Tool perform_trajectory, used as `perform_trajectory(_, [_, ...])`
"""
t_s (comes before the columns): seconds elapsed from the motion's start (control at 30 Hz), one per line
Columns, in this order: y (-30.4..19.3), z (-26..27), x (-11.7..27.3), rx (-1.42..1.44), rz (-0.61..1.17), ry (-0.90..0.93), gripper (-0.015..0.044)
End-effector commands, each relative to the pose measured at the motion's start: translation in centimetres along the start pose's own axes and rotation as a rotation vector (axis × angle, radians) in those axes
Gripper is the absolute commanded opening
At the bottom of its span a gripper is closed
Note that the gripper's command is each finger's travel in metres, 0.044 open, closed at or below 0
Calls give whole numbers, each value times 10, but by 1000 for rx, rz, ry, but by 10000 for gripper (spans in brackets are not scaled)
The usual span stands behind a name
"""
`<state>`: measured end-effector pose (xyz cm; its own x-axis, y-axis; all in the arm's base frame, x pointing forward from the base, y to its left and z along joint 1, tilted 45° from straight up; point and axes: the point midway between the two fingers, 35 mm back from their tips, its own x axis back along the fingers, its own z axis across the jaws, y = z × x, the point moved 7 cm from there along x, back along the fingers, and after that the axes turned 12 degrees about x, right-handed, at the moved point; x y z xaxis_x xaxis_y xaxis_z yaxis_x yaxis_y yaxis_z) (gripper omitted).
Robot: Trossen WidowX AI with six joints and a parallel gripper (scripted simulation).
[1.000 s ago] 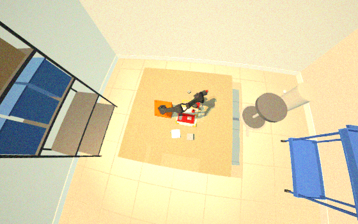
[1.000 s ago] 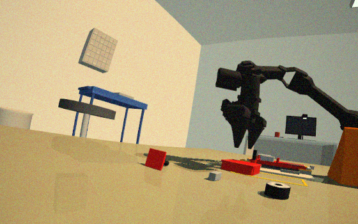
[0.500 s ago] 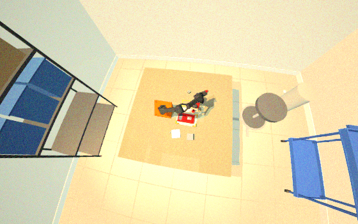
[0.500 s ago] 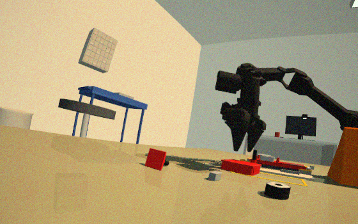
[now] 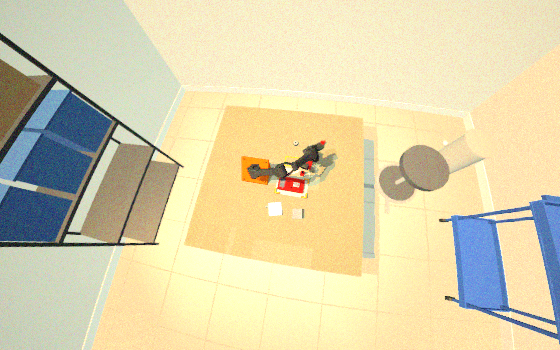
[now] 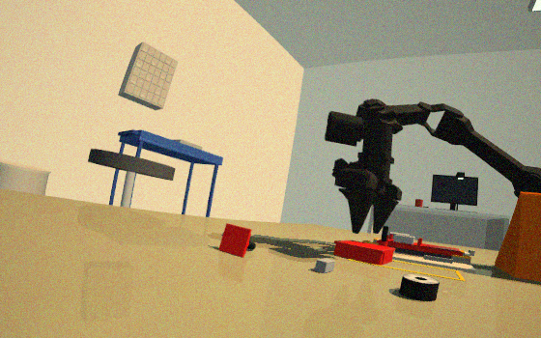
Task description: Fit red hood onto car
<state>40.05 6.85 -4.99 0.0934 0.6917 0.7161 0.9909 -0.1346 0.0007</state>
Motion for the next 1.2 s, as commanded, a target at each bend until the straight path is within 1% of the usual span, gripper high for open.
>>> perform_trajectory(0.0, [-1, 1, -4, 8, 1, -5, 440])
perform_trajectory(1.17, [-2, 1, -22, 8, 1, -6, 440])
